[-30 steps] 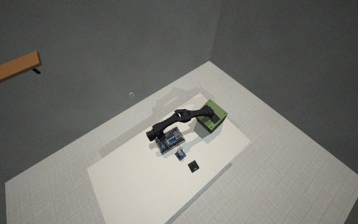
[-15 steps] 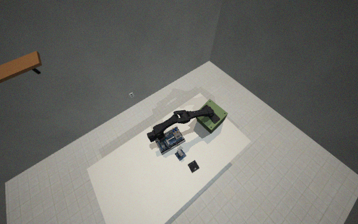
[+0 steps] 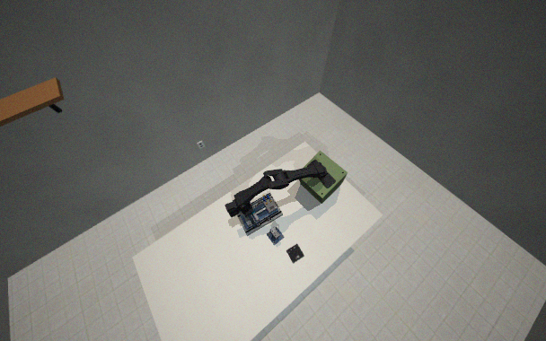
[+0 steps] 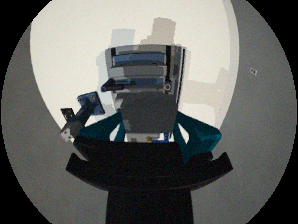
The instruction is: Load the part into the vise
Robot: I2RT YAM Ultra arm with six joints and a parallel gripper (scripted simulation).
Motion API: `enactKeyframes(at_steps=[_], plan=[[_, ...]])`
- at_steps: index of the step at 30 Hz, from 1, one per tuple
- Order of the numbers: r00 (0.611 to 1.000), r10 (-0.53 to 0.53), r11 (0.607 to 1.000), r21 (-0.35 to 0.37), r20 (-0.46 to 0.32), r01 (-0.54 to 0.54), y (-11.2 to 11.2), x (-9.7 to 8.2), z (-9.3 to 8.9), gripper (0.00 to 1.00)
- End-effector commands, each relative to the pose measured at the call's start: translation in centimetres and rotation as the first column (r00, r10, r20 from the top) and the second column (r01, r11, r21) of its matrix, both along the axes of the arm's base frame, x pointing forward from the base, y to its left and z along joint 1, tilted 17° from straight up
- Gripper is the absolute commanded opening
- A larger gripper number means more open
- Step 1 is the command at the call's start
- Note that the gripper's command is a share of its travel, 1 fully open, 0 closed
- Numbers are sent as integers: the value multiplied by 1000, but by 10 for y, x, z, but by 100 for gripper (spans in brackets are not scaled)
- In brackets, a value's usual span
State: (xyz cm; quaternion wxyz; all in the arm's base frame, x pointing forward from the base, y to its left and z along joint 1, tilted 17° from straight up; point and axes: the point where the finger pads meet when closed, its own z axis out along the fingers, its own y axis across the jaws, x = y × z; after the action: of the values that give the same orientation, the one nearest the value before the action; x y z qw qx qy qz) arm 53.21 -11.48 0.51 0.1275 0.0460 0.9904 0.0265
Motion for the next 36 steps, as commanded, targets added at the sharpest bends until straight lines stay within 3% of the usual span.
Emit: enactKeyframes(at_steps=[1, 3, 5, 8, 10, 12, 17, 22, 26, 36], plan=[[996, -1, 1000, -24, 93, 3, -3, 20, 26, 0], [998, 0, 1000, -17, 64, 1, -1, 18, 8, 0], [998, -1, 1000, -17, 64, 2, -2, 19, 5, 0], [995, -5, 1000, -26, 99, 7, -5, 23, 22, 0], [995, -5, 1000, -26, 99, 7, -5, 24, 20, 0], [997, -4, 1000, -20, 74, 5, -4, 22, 4, 0], [996, -2, 1000, -23, 88, 4, -3, 25, 10, 0], [997, -1, 1000, -21, 79, 2, -2, 25, 2, 0], [996, -2, 1000, -23, 91, 4, -4, 26, 8, 0], [997, -4, 1000, -21, 83, 5, -4, 25, 3, 0]])
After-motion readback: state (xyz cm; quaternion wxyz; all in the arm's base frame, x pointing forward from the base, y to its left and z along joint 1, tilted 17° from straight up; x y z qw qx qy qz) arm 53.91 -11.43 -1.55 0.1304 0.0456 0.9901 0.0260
